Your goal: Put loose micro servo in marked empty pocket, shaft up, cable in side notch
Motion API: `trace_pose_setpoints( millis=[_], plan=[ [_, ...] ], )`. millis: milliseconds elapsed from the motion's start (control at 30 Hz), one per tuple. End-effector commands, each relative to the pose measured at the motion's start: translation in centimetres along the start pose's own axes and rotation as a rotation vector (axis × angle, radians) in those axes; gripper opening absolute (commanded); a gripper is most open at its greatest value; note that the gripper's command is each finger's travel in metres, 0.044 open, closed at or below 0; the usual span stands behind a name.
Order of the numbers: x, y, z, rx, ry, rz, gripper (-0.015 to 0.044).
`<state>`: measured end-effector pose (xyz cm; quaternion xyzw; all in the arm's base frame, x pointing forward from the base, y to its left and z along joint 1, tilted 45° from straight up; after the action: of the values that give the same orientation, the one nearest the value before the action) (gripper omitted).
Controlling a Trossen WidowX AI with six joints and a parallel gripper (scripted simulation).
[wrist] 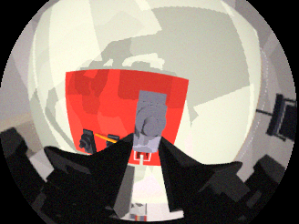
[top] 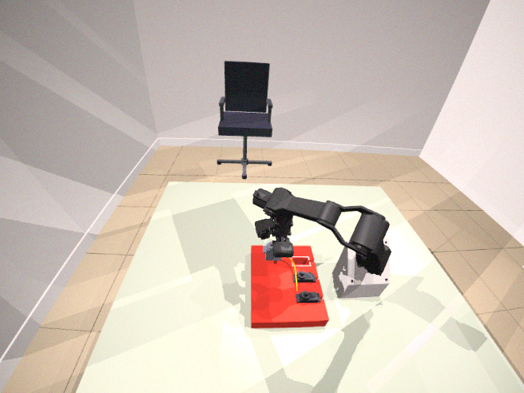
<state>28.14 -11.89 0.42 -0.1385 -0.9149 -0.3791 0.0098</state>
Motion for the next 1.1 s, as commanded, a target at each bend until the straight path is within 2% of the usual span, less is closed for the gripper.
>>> trace_pose_setpoints(
  millis=[0,767,1067],
  plan=[
    [0.6,-0.3,-0.2,0.005,-0.004,-0.011,0.0],
    [10.4,-2.4,-0.1,0.007,0.0,-0.007,0.0],
    [10.6,-2.5,0.4,0.006,0.0,-0.007,0.0]
  ],
)
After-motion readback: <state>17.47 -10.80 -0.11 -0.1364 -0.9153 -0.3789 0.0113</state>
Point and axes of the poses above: the point midway between the two fingers, 35 mm back from their tips, its own z axis out along the fingers, its own y axis across the jaws, x = y × z, the point moved 6 cm from there along -z, back along the fingers, and after that the axes turned 11 degrees about z, right-handed, at the moved point
